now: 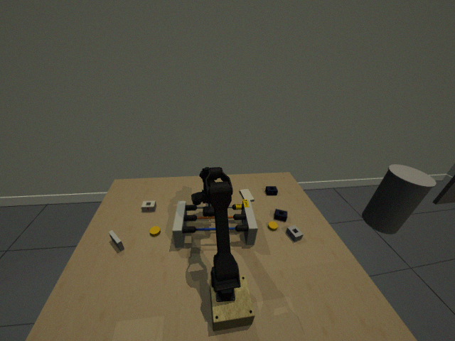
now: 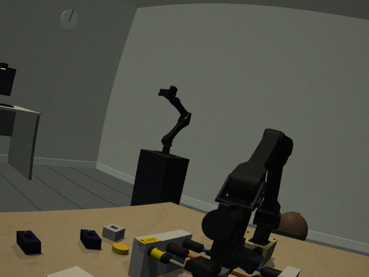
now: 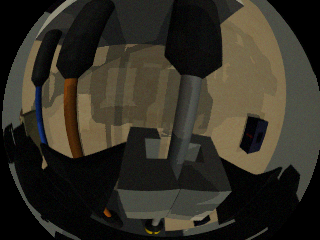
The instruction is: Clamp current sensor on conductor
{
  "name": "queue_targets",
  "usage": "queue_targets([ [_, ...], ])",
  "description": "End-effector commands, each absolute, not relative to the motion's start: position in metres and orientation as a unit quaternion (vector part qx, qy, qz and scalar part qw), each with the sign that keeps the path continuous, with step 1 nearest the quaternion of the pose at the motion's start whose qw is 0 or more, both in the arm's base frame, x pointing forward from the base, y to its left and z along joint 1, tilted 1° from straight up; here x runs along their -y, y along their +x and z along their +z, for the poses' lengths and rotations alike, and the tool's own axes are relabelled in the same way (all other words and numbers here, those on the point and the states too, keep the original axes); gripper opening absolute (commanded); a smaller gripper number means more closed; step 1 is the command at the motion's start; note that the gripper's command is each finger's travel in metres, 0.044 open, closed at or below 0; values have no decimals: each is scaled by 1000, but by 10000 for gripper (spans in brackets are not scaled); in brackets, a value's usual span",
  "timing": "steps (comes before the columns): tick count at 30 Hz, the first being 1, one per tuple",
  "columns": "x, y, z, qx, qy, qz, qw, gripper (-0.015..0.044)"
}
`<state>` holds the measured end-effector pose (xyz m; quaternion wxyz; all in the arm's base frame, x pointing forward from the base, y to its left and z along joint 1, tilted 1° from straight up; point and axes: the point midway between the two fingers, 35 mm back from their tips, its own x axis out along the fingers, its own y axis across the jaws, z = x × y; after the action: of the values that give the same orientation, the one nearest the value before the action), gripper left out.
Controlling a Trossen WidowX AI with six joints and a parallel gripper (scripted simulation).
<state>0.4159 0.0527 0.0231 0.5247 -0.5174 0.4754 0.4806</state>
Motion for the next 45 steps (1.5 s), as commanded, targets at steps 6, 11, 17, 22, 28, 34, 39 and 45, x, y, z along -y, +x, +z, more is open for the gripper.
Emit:
queue_targets([
  [6, -53, 416, 24, -475, -518, 480, 525, 313],
  [11, -53, 416, 24, -475, -518, 480, 525, 260],
  [17, -53, 416, 24, -475, -518, 480, 525, 103],
  [22, -53, 416, 24, -475, -518, 480, 525, 0],
  [28, -53, 416, 24, -475, -518, 480, 525, 0],
  [34, -53, 416, 24, -475, -518, 480, 525, 0],
  [39, -53, 416, 24, -475, -518, 480, 525, 0],
  [45, -53, 416, 24, -475, -518, 480, 525, 0],
])
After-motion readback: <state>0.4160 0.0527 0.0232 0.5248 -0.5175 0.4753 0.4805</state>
